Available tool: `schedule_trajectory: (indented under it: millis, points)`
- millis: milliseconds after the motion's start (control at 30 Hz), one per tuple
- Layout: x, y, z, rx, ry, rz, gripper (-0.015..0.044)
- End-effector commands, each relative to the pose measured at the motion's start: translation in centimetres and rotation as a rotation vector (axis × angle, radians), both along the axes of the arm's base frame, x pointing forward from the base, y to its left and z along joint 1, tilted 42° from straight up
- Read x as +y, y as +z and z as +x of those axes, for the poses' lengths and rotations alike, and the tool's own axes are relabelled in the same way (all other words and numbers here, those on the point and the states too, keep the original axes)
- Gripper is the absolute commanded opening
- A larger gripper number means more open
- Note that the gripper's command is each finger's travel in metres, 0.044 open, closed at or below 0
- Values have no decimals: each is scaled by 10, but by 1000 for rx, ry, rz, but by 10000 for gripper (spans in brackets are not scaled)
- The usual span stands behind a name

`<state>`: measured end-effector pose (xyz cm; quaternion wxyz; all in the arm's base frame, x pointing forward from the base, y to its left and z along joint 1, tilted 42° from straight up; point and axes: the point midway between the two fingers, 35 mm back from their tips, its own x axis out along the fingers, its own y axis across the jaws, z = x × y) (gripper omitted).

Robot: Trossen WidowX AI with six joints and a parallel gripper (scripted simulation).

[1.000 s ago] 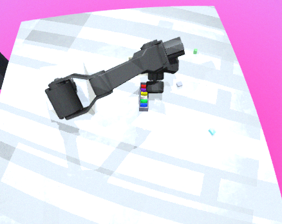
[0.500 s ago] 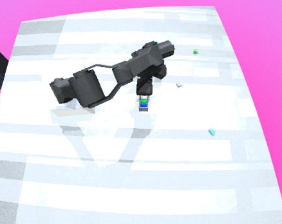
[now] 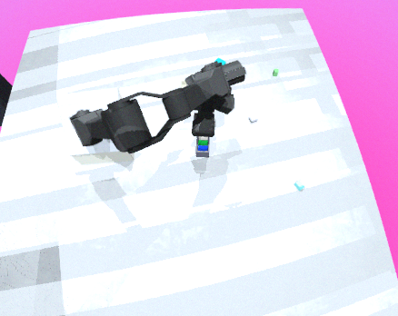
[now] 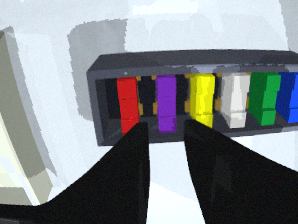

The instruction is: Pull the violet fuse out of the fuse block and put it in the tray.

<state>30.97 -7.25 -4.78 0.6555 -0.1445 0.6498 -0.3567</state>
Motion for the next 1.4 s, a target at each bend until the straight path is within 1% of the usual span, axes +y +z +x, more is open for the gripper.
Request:
schedule_trajectory:
  millis: [0,1367]
  points:
    - [-5,-4,-2,9,1,-5,70]
    - [-23,-22,-5,10,1,-7,70]
